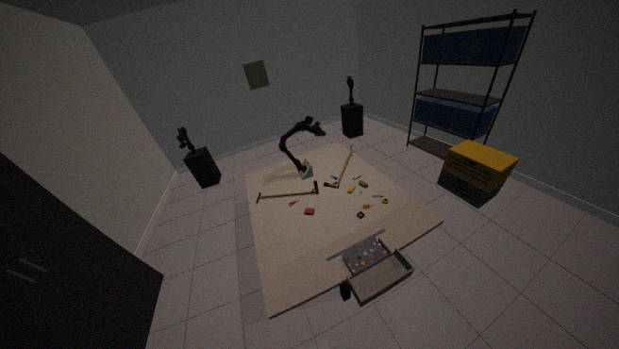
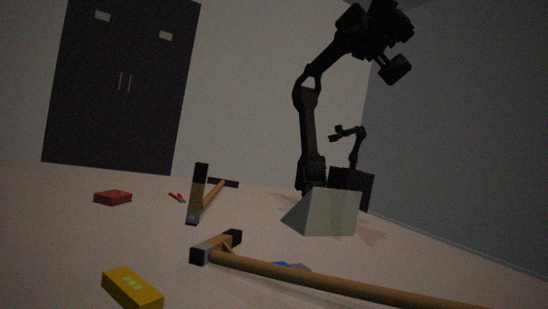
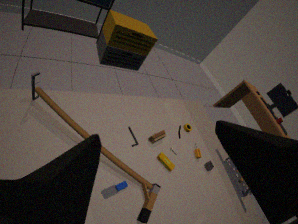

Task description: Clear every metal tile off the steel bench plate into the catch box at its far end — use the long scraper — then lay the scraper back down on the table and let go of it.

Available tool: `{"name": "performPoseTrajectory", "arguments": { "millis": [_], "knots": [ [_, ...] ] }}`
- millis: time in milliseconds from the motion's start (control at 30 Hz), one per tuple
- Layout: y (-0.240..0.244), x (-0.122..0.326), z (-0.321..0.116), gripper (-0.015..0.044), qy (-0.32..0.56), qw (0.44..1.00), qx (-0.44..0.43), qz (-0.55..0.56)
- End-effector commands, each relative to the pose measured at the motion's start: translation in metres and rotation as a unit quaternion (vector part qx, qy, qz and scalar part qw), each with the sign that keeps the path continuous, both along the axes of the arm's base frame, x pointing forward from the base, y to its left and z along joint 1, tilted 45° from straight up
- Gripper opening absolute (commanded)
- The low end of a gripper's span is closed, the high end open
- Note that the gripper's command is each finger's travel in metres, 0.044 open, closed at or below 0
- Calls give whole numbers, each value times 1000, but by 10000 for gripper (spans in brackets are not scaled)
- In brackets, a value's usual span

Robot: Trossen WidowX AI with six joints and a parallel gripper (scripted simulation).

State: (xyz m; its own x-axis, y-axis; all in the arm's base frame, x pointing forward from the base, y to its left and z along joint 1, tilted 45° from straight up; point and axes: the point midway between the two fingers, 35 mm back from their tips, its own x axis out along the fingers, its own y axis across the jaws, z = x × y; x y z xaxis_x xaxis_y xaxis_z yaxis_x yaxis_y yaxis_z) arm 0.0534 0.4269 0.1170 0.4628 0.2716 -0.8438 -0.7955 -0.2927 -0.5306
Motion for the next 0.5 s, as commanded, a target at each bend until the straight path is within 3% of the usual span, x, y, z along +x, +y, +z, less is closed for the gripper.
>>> {"name": "performPoseTrajectory", "arguments": {
  "millis": [0, 467],
  "knots": [
    [4, -21, -10, 440, -11, 999, -14, 29],
    [7, -91, -43, 440, -42, 991, -51, 118]
  ]
}}
